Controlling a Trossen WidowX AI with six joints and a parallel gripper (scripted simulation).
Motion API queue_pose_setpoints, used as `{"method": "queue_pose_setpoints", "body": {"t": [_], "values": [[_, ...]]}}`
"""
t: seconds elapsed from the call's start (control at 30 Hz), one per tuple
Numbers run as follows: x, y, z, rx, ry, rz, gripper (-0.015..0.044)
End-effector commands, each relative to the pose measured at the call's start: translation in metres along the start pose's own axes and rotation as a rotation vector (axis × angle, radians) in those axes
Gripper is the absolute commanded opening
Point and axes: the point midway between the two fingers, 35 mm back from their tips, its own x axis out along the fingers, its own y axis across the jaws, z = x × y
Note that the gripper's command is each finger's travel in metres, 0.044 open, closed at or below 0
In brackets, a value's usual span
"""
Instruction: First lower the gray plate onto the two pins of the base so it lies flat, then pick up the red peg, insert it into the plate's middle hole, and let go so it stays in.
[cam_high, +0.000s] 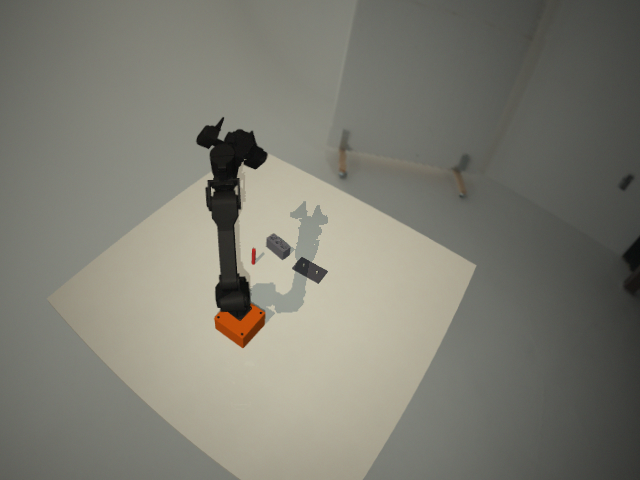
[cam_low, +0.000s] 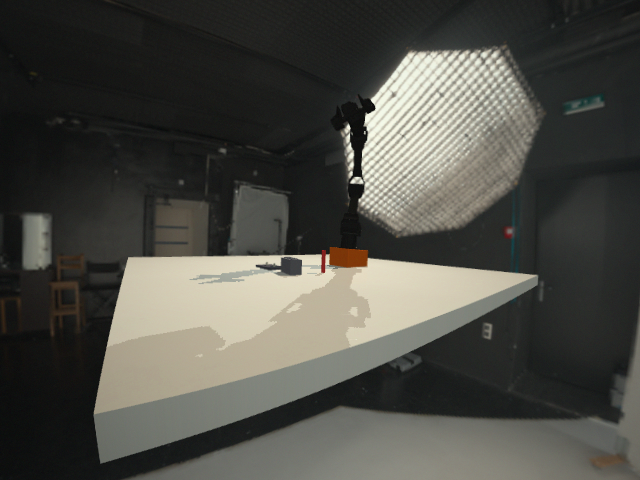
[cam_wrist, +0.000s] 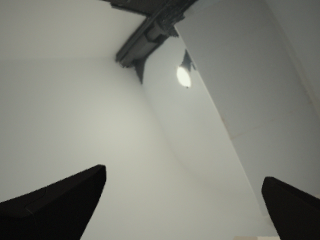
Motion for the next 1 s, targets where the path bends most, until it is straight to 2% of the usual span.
{"method": "queue_pose_setpoints", "body": {"t": [0.0,0.23,0.47,0.73,0.97], "values": [[0.029,-0.019,-0.026,-0.151,0.094,-0.078,0.044],[0.097,-0.092,-0.1,-0.5,0.404,-0.243,0.044],[0.128,-0.177,-0.177,-0.781,0.799,-0.294,0.044],[0.118,-0.278,-0.265,-0.989,1.33,-0.171,0.044],[0.074,-0.355,-0.333,-1.003,1.78,0.133,0.044]]}}
